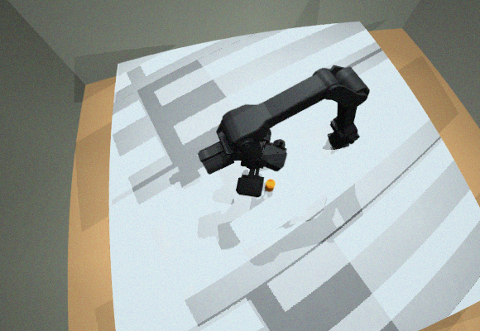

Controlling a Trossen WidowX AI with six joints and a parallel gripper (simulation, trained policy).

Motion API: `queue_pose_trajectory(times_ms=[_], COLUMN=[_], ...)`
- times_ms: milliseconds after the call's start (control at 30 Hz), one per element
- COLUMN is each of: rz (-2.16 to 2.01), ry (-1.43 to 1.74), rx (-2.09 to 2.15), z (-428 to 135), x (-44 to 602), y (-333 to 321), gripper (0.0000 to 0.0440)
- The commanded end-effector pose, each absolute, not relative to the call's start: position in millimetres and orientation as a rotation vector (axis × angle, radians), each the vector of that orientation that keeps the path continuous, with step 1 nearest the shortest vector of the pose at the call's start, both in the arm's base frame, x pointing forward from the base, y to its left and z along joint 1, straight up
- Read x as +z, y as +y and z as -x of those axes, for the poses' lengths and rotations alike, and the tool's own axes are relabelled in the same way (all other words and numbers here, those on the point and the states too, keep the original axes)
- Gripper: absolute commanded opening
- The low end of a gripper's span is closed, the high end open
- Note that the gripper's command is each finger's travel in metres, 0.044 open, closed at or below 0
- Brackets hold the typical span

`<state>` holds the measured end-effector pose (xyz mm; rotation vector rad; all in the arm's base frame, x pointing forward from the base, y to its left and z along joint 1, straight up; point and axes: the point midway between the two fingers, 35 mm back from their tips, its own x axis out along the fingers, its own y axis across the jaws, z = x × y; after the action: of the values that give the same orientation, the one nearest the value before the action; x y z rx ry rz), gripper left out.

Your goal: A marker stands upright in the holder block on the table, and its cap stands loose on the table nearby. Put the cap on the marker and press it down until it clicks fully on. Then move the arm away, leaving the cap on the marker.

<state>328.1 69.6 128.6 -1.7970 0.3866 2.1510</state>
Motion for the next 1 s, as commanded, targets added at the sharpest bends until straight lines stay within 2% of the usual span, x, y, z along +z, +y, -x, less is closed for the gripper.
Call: queue_pose_trajectory(times_ms=[0, 967], rz=[1.810, 1.949], ry=[0.378, 0.179], rx=[2.179, 2.395], z=[-326, -301], x=[123, 66], y=[73, 104], gripper=[0.0304, 0.0267])
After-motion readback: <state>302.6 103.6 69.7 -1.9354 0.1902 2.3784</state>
